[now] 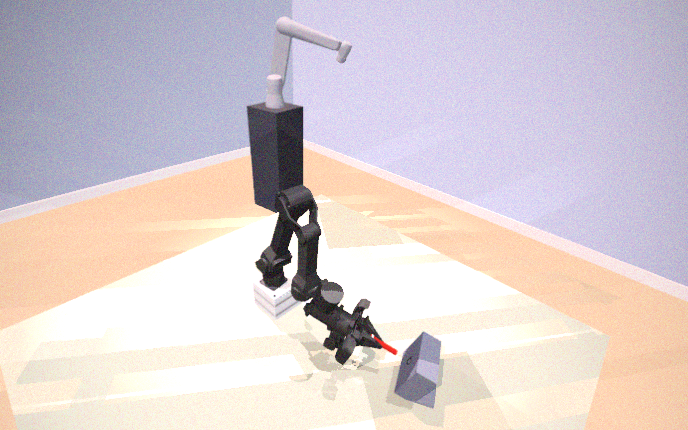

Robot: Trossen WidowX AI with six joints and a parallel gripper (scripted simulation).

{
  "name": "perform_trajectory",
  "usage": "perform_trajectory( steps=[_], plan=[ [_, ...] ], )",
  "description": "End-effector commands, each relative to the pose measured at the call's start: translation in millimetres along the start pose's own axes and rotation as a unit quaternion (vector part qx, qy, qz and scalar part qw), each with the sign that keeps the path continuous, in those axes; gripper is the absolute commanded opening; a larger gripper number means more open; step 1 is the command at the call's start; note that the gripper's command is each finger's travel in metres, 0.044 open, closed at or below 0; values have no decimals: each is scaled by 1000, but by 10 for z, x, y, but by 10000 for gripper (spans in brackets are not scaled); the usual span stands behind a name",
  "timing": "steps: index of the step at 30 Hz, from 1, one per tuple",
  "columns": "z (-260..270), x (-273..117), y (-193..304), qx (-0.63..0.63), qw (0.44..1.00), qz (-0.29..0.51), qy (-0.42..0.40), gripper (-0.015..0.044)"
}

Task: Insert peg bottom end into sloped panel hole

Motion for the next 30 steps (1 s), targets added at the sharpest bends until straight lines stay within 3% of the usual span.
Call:
perform_trajectory(
  steps=[1,30],
  plan=[
    [15,43,16,6,1000,7,-3,0],
    [2,275,-7,13,1000,13,-4,0]
  ],
)
Point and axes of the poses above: the point midway between the two fingers, 35 mm back from their tips, its own x axis out along the fingers, its own z axis across the jaws, y = z × x, the point moved 7 cm from there along -x, back along the fingers, and after that the axes turned 4 degrees about x, right-handed, at the moved point
